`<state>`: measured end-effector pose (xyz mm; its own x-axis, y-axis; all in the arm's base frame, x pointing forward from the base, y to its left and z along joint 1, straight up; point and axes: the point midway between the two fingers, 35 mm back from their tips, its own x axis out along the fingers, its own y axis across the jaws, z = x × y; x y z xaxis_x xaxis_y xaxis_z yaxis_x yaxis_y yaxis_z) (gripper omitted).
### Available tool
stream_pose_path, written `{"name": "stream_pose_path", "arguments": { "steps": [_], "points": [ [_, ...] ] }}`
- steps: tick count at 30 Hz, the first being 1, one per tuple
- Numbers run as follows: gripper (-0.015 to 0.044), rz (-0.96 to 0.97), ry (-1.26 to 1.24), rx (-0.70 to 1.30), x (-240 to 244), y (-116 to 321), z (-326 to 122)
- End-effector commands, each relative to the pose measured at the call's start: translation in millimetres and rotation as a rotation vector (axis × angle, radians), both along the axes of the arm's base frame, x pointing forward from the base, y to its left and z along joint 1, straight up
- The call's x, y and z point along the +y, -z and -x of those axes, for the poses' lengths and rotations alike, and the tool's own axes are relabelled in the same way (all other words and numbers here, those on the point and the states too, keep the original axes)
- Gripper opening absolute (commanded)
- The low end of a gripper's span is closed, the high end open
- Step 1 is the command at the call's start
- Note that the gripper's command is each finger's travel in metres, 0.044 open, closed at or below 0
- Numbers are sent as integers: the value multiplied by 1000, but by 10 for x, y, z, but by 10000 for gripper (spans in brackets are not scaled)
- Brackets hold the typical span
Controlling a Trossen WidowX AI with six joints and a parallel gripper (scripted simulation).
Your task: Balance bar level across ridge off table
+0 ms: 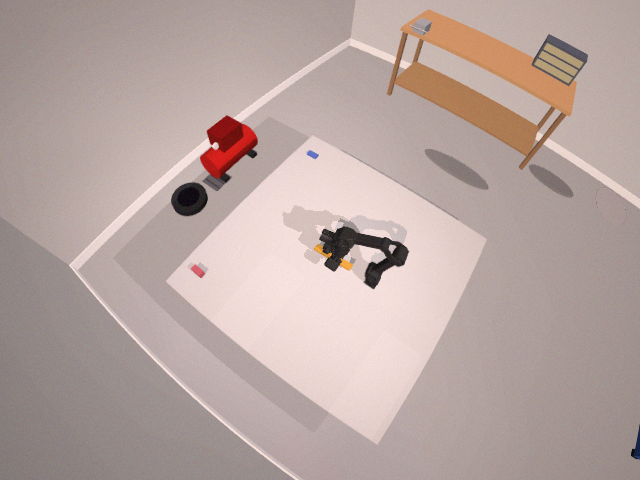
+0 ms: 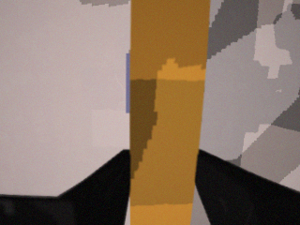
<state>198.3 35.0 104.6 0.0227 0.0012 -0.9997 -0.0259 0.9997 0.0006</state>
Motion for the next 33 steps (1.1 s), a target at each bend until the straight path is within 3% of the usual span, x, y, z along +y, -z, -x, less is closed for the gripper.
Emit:
{"name": "stream_pose_path", "arguments": {
  "steps": [1,33],
  "points": [
    [0,-3,1,0,5,7,-3],
    [0,-3,1,0,5,34,-5]
  ]
}}
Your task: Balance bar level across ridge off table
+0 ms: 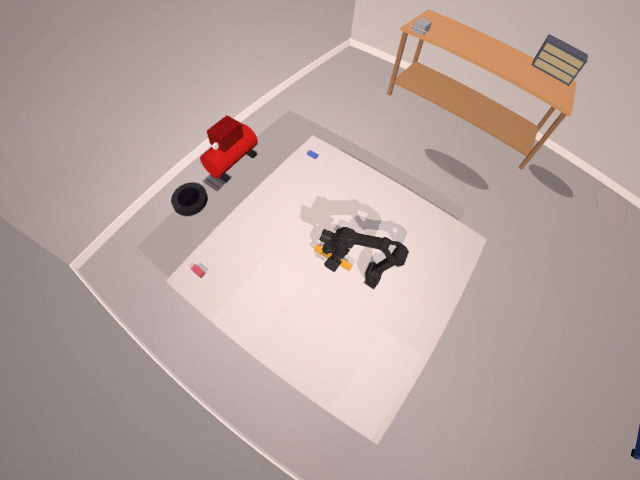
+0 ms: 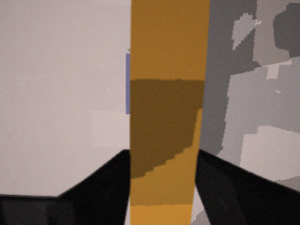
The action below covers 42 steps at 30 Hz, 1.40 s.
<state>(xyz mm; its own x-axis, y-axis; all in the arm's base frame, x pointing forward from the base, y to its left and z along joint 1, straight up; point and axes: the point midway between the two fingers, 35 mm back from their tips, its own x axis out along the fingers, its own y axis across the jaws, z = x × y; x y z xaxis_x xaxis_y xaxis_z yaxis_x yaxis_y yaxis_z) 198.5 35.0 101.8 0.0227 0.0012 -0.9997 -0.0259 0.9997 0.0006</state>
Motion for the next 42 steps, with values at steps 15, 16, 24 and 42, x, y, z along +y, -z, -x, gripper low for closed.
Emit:
{"name": "stream_pose_path", "arguments": {
  "steps": [15,16,24,42],
  "points": [
    [0,-3,1,0,4,20,0],
    [0,-3,1,0,4,20,0],
    [0,-3,1,0,4,27,1],
    [0,-3,1,0,3,42,4]
  ]
}}
